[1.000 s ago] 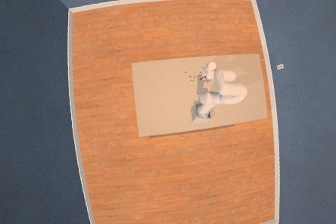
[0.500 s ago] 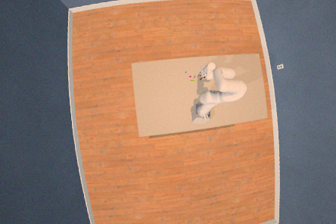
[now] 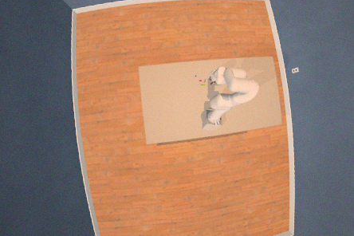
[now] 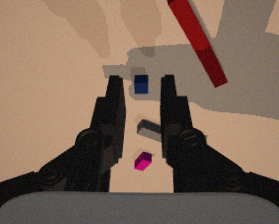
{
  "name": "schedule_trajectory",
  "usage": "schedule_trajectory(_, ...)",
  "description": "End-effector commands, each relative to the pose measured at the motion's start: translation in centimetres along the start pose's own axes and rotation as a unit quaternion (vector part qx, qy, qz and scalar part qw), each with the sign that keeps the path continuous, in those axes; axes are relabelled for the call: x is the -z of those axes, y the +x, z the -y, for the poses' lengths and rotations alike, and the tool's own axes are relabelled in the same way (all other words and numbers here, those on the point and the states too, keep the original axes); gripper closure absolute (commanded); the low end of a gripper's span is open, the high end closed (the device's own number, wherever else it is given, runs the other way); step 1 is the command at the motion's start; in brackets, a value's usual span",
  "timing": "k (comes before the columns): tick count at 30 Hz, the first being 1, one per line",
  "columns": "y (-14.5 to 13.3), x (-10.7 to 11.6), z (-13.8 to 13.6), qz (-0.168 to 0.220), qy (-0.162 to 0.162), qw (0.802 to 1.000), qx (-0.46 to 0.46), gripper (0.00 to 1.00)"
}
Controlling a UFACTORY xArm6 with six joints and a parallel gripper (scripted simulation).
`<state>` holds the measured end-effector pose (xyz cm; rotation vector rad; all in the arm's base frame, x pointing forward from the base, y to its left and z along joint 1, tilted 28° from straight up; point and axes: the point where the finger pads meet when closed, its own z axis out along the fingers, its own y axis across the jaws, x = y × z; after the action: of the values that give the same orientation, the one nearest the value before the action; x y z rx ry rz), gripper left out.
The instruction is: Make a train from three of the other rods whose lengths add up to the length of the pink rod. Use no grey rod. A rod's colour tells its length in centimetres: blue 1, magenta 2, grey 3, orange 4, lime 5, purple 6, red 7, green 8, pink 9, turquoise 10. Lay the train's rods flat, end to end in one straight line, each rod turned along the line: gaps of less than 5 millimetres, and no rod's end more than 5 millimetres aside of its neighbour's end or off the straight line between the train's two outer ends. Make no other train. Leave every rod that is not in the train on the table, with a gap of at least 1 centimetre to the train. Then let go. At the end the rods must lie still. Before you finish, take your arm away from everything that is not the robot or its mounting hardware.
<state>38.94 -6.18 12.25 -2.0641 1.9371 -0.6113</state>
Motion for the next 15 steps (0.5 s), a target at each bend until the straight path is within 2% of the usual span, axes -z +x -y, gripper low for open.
schedule_trajectory(1,0.05,-0.63,0.14,-0.001,0.001,1.0,0.0,0.76)
schedule_trajectory(15,0.06,-1.43,0.14,-0.001,0.001,1.0,0.0,0.76)
